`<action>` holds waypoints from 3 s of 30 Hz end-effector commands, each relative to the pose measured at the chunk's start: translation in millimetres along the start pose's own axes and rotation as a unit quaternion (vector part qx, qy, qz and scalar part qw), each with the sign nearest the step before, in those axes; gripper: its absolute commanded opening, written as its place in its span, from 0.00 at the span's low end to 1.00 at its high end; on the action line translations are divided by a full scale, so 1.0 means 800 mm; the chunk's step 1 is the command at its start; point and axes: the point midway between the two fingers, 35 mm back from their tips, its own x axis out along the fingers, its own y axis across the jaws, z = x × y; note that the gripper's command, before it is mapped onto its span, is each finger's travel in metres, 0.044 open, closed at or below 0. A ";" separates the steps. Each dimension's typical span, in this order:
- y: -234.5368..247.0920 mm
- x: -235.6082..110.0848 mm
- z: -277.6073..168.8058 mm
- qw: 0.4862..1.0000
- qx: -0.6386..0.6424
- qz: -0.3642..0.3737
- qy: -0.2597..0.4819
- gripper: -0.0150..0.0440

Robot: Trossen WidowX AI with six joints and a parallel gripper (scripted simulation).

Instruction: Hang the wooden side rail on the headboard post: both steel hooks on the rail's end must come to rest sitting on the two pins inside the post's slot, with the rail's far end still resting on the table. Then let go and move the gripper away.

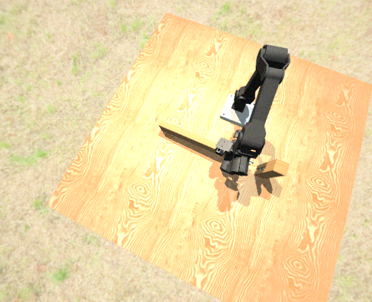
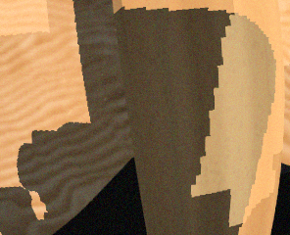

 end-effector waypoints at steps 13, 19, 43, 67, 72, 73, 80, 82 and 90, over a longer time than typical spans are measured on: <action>0.005 -0.002 -0.003 1.000 0.003 0.005 0.001 0.25; 0.004 -0.001 -0.004 1.000 0.003 0.005 0.001 0.25; 0.001 0.000 -0.007 1.000 0.003 0.005 0.001 0.25; 0.003 -0.004 -0.011 1.000 0.003 0.005 0.001 0.25; 0.003 -0.003 -0.011 1.000 0.003 0.005 0.001 0.25; 0.003 -0.003 -0.012 1.000 0.003 0.005 0.001 0.25; 0.004 -0.002 -0.013 1.000 0.003 0.005 0.001 0.25; 0.004 -0.002 -0.013 1.000 0.003 0.005 0.001 0.25; 0.004 -0.001 -0.014 1.000 0.003 0.005 0.001 0.25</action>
